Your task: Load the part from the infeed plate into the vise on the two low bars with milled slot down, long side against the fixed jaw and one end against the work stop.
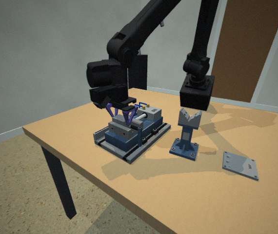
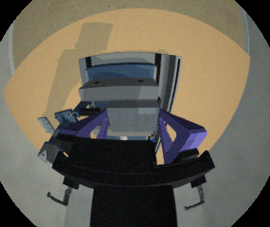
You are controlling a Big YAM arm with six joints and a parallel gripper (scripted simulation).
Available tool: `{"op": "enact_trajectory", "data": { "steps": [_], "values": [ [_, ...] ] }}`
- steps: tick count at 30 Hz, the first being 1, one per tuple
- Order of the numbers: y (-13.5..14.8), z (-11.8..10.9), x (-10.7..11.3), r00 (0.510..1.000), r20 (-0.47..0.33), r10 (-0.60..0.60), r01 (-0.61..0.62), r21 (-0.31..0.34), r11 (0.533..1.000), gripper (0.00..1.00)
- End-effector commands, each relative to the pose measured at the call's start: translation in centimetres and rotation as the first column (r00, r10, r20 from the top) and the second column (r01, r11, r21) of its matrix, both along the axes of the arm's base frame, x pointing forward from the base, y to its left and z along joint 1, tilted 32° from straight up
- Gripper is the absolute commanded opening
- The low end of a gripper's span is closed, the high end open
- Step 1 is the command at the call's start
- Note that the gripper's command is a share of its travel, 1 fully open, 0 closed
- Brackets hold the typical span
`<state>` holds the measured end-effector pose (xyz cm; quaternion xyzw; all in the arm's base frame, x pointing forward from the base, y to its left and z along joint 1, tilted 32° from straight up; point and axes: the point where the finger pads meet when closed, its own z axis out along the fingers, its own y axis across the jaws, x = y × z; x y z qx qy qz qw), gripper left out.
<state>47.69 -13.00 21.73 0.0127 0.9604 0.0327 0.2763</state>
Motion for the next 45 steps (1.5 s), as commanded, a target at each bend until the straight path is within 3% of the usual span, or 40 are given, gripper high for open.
{"op": "enact_trajectory", "data": {
  "steps": [1, 21, 28, 32, 35, 37, 38, 41, 45],
  "values": [
    [0.5, 0.8, 1.1, 1.0, 0.024, 0.01, -0.01, -0.007, 1.0, 0.74],
    [0.5, 1.0, 1.1, 1.0, 0.025, 0.011, -0.01, -0.008, 1.0, 0.74],
    [0.4, 3.9, 0.7, 0.998, 0.059, 0.019, -0.018, -0.024, 1.0, 0.74],
    [-0.4, 3.1, -0.4, 1.0, 0.031, 0.005, -0.004, -0.016, 1.0, 0.74],
    [-0.8, 5.3, -0.6, 0.998, 0.061, 0.001, 0.0, -0.027, 1.0, 0.74],
    [-0.8, 5.3, -0.6, 0.998, 0.061, 0.001, 0.0, -0.027, 1.0, 0.74],
    [-0.7, 2.1, -1.1, 1.0, -0.007, 0.0, 0.0, -0.001, 1.0, 0.74],
    [-0.8, 6.4, -1.3, 0.998, 0.061, 0.001, 0.0, -0.027, 1.0, 0.74],
    [-0.8, 7.6, -2.0, 0.998, 0.062, 0.001, 0.0, -0.028, 1.0, 0.74]
  ]
}}
